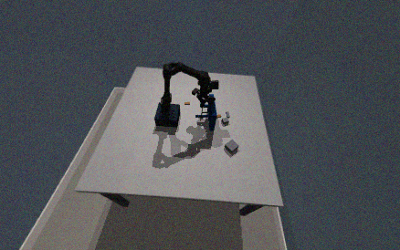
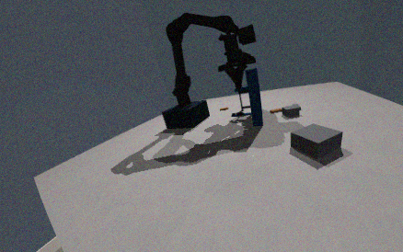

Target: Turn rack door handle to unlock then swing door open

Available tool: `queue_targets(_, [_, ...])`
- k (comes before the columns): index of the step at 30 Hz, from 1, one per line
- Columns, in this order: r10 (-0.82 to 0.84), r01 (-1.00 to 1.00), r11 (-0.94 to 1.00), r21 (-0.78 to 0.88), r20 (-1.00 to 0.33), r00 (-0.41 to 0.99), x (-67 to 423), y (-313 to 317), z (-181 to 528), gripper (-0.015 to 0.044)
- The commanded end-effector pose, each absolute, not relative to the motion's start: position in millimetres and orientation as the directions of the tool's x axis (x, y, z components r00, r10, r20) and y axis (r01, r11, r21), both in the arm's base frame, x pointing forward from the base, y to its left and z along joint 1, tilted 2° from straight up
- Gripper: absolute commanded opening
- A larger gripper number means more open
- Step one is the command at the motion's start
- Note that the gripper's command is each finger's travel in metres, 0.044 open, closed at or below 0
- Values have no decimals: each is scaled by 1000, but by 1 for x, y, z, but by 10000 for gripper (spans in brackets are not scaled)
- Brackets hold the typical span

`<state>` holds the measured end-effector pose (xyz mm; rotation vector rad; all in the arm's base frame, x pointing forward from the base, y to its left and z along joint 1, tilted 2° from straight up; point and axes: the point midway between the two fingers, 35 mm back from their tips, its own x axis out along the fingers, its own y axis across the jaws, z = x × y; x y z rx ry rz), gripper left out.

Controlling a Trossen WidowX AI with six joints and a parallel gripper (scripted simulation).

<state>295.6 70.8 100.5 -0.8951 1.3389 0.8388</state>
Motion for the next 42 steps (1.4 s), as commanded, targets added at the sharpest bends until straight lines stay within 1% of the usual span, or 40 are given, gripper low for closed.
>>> queue_targets(1, [-8,-971,232,-58,-998,58,295,70,99,20])
queue_targets(9, [-8,-986,-160,-56,-998,58,295,70,99,20])
queue_targets(17, [-8,-853,-519,-45,-998,58,295,70,99,20])
queue_targets(19, [-8,-836,-547,-44,-998,58,295,70,99,20])
queue_targets(28, [-8,-836,-547,-44,-998,58,295,70,99,20])
queue_targets(38, [-8,-836,-547,-44,-998,58,295,70,99,283])
queue_targets(40, [-8,-841,-540,-44,-998,58,295,70,99,292])
queue_targets(42, [-8,-874,-484,-47,-998,58,295,70,99,292])
